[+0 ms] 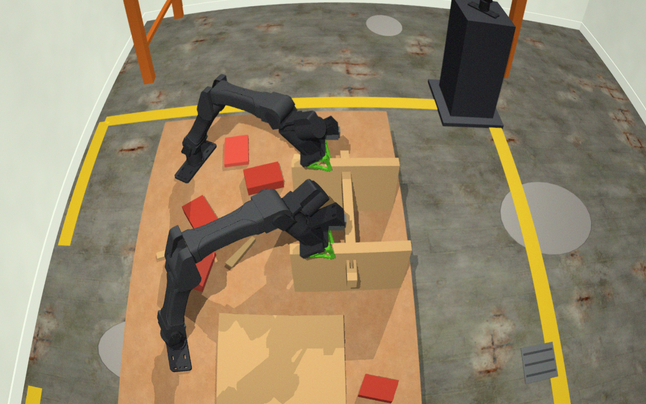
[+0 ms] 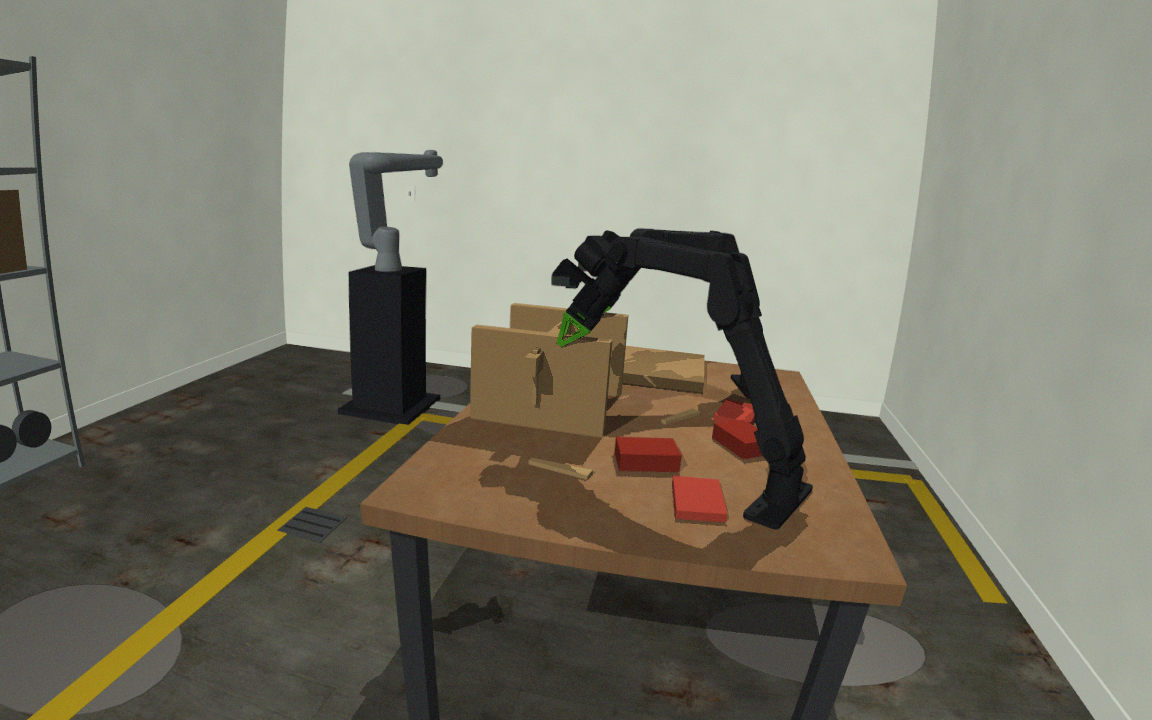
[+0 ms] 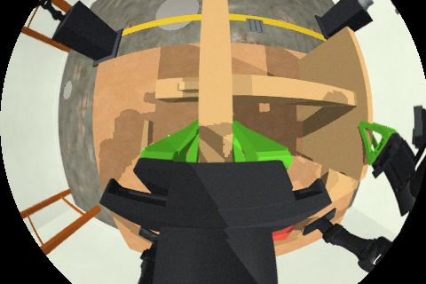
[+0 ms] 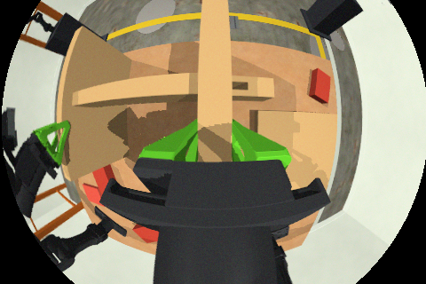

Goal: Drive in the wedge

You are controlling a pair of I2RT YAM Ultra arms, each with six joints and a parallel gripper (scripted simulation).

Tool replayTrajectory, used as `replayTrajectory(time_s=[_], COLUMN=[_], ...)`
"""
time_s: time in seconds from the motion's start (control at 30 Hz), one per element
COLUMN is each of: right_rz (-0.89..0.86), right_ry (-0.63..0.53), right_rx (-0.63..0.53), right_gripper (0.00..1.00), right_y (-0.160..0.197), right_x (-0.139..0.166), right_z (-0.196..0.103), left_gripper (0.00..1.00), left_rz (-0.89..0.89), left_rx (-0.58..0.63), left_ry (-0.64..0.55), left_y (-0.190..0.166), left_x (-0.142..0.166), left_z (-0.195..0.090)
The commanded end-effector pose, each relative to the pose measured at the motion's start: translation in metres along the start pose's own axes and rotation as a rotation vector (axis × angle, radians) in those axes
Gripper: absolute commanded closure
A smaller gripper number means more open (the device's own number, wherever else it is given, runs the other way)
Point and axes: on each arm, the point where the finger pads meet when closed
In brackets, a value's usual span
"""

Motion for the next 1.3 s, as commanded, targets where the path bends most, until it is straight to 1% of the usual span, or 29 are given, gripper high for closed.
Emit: replayTrajectory(time_s=[0.0,0.03,0.07,0.13,0.57,0.6,0.67,0.77,0.8,0.83,0.87,0.9,1.03,1.07,1.27], right_rz=[0.027,0.027,0.021,0.014,0.012,0.007,0.007,0.007,0.020,0.022,0.015,0.014,0.014,-0.002,-0.002], right_ry=[-0.050,-0.050,-0.049,-0.039,-0.034,-0.020,-0.022,-0.021,-0.059,-0.064,-0.045,-0.040,-0.041,0.004,0.005], right_rx=[-0.006,-0.006,-0.009,-0.005,-0.001,0.007,0.005,0.006,-0.017,-0.020,-0.008,-0.005,-0.006,0.021,0.021], right_gripper=[1.00,1.00,0.56,0.56,0.56,0.56,0.56,0.56,0.56,0.56,0.56,0.56,0.56,0.56,0.56], right_y=[-0.006,-0.006,-0.003,-0.002,-0.003,0.000,-0.001,0.000,0.000,0.000,0.001,0.001,0.001,-0.004,-0.003], right_x=[-0.013,-0.013,-0.012,-0.009,-0.008,-0.010,-0.011,-0.013,-0.022,-0.023,-0.019,-0.017,-0.018,-0.011,-0.026], right_z=[-0.014,-0.014,-0.014,-0.010,-0.010,-0.006,-0.012,-0.013,-0.028,-0.032,-0.020,-0.018,-0.018,-0.020,-0.044], left_gripper=[1.00,1.00,1.00,1.00,1.00,1.00,1.00,1.00,1.00,1.00,1.00,1.00,1.00,1.00,1.00], left_rz=[0.007,0.010,-0.039,-0.039,-0.035,-0.035,-0.035,-0.035,-0.035,-0.035,-0.035,-0.035,-0.035,-0.035,-0.035], left_rx=[0.201,0.216,0.021,0.018,0.021,0.021,0.021,0.021,0.021,0.021,0.021,0.021,0.021,0.021,0.021], left_ry=[-0.096,-0.099,-0.117,-0.119,-0.119,-0.119,-0.119,-0.119,-0.119,-0.119,-0.119,-0.119,-0.119,-0.119,-0.119], left_y=[-0.063,-0.069,0.003,0.006,0.004,0.004,0.004,0.004,0.004,0.004,0.004,0.004,0.004,0.004,0.004], left_x=[-0.024,-0.025,-0.031,-0.033,-0.032,-0.032,-0.032,-0.032,-0.032,-0.032,-0.032,-0.032,-0.032,-0.032,-0.032], left_z=[-0.020,-0.022,-0.031,-0.031,-0.032,-0.032,-0.032,-0.032,-0.032,-0.032,-0.032,-0.032,-0.032,-0.032,-0.032])
Point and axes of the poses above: on each arm, the point where the finger pads meet when closed, its own z axis out along the fingers, its own y axis across the jaws, x = y × z, and after that the axes turned 6 degrees about z, right-handed
